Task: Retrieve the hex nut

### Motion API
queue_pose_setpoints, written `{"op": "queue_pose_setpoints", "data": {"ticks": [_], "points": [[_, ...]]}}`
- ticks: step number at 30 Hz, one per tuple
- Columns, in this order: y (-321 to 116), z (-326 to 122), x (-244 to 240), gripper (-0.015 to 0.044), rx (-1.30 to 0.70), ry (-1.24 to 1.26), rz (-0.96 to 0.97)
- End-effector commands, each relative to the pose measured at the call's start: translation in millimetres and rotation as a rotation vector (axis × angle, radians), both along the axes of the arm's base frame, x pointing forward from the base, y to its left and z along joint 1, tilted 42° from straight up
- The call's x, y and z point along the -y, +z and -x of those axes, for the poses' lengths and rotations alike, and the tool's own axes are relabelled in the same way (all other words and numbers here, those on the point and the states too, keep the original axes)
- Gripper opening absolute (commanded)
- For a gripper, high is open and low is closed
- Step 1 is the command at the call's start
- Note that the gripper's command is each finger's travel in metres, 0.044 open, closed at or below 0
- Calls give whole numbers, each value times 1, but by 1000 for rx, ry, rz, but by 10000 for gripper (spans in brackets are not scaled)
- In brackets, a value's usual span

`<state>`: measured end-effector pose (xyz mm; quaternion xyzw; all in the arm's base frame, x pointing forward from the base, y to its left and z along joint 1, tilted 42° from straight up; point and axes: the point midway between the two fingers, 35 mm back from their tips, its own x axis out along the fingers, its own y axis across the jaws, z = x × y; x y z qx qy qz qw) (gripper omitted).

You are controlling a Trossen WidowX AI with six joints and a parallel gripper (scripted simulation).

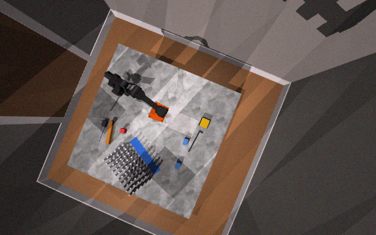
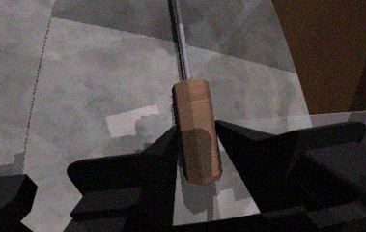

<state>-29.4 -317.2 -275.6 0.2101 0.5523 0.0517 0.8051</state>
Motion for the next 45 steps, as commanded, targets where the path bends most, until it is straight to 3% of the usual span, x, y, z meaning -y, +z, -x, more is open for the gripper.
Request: {"op": "queue_pose_setpoints", "data": {"ticks": [1,5,38,45], "points": [[1,1,2,102,-3,6,1],[12,2,18,0,-2,6,1],[131,2,108,0,2,0,1],[161,-34,114,0,-37,-12,-5]]}}
